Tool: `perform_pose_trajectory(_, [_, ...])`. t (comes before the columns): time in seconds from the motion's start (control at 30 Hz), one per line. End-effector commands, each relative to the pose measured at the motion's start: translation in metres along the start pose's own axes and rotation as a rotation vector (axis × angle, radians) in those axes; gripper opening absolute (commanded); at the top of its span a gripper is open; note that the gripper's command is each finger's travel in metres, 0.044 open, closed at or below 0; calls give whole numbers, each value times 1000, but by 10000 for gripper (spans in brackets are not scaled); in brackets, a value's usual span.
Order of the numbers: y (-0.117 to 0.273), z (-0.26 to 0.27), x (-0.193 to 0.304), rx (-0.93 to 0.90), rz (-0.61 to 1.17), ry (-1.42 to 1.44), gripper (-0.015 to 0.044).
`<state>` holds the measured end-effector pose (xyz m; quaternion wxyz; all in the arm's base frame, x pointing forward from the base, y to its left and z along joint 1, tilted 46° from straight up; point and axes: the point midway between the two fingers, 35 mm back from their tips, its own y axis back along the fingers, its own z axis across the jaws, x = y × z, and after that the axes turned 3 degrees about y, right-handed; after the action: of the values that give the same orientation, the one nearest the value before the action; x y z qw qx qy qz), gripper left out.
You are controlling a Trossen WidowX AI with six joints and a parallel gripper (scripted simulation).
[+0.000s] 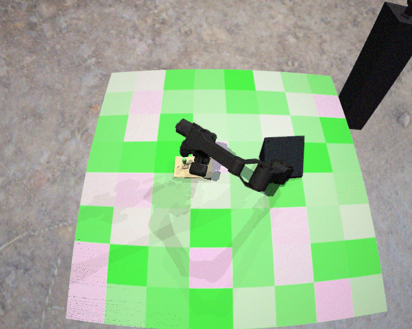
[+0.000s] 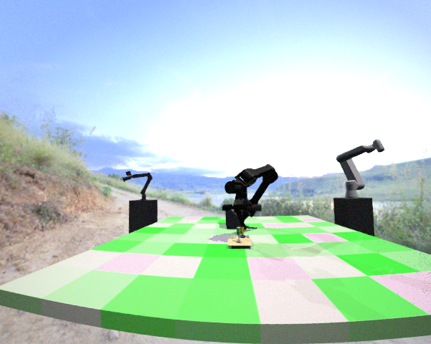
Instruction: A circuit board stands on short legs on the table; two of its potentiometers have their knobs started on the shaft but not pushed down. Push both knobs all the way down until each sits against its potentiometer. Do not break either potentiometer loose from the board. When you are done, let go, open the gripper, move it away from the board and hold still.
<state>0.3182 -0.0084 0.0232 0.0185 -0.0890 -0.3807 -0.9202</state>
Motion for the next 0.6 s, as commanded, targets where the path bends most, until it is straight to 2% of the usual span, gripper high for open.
perform_pose_trajectory(0.0, [-1,0,0,0,2,0,53])
perform_pose_trajectory(0.2, [-1,0,0,0,2,0,210])
perform_pose_trajectory(0.47, [15,-2,-37,6,-2,-7,0])
perform_pose_trajectory(0.57, [21,-2,-56,5,-2,-1,0])
